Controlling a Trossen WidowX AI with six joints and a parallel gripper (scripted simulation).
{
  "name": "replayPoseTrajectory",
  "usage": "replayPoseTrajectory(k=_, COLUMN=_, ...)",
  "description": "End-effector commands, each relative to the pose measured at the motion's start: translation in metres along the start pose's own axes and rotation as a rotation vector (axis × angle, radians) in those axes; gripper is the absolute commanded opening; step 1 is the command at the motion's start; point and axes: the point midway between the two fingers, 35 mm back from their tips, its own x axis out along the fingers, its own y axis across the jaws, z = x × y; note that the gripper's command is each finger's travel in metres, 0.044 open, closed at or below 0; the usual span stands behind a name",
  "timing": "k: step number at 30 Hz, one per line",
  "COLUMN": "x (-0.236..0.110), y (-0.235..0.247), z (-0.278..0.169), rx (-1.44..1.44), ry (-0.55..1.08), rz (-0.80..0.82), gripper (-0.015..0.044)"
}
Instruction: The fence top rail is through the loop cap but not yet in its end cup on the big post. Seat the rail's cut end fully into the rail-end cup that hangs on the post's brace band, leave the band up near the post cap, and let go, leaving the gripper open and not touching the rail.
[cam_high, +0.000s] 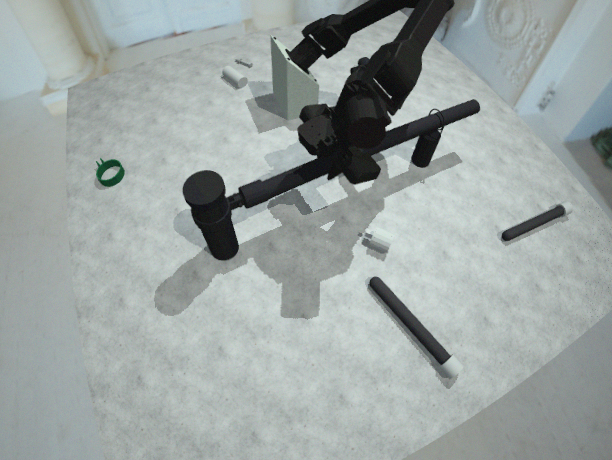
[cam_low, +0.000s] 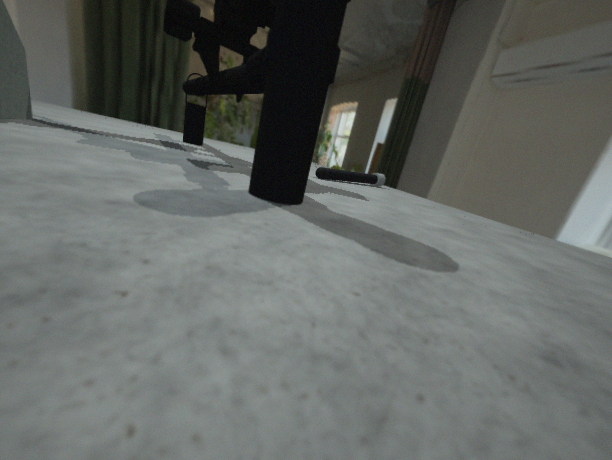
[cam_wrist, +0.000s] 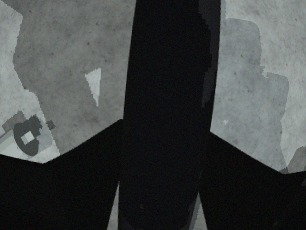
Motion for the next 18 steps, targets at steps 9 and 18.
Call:
replayPoseTrajectory(k=9, x=-0.0001, y=0.0, z=0.0001, rx=0.0, ry=0.0, rz=0.0, gripper=0.0)
replayPoseTrajectory(k=18, x=-0.0011, y=0.0003, z=0.0011, rx=-0.001, ry=-0.005, rz=0.0, gripper=0.0)
